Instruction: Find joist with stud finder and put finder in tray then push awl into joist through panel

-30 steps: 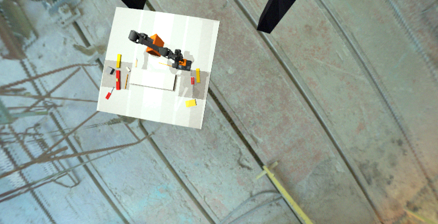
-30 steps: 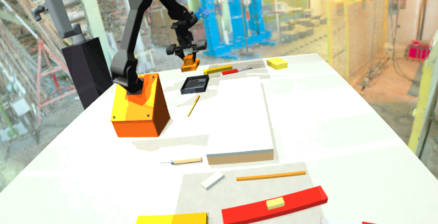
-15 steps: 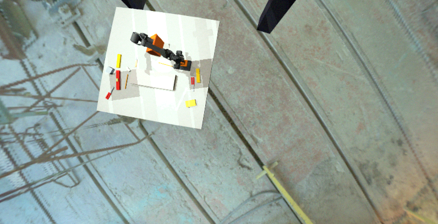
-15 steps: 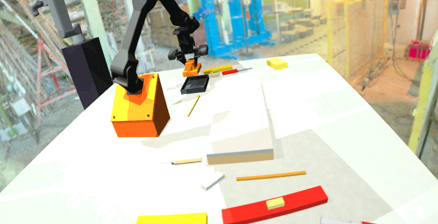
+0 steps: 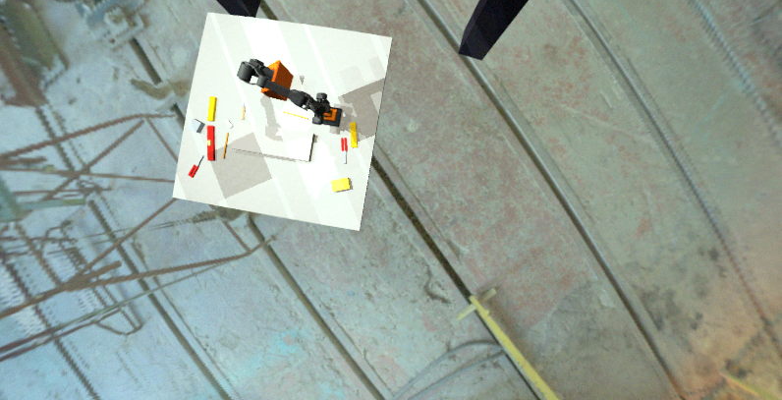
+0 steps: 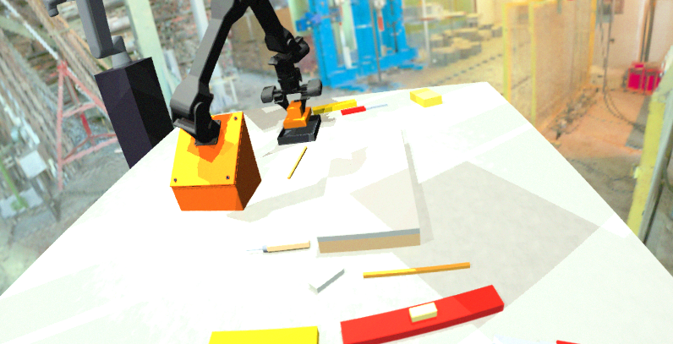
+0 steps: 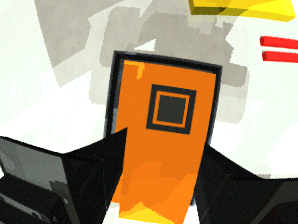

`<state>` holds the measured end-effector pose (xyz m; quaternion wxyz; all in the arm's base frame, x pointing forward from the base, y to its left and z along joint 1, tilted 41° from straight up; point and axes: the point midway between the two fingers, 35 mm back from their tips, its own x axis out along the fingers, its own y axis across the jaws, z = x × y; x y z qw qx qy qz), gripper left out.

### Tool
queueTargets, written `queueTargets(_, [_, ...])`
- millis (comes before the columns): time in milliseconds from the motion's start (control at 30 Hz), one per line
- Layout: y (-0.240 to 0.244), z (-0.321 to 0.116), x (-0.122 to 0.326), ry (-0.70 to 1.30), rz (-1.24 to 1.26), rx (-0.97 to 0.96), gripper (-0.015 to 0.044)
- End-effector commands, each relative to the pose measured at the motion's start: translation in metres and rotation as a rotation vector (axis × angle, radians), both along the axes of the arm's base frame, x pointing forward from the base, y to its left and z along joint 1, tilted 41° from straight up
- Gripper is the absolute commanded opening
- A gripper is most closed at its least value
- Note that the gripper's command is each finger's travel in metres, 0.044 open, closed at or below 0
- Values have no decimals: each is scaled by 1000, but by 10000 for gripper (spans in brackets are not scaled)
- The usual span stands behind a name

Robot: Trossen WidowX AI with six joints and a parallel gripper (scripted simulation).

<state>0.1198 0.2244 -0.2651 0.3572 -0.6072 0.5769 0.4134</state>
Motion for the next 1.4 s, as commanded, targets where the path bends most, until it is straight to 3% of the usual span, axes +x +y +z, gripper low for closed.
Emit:
queueTargets(0, [-7, -7, 0, -1, 4, -3, 0])
queueTargets(700, [-25, -26, 0, -2, 4, -4, 0])
queueTargets(1100, [-24, -25, 0, 1, 0, -5, 315])
queueTargets(1233, [-5, -6, 1, 2, 0, -4, 420])
queueTargets(1367, [31, 38, -2, 4, 0, -4, 440])
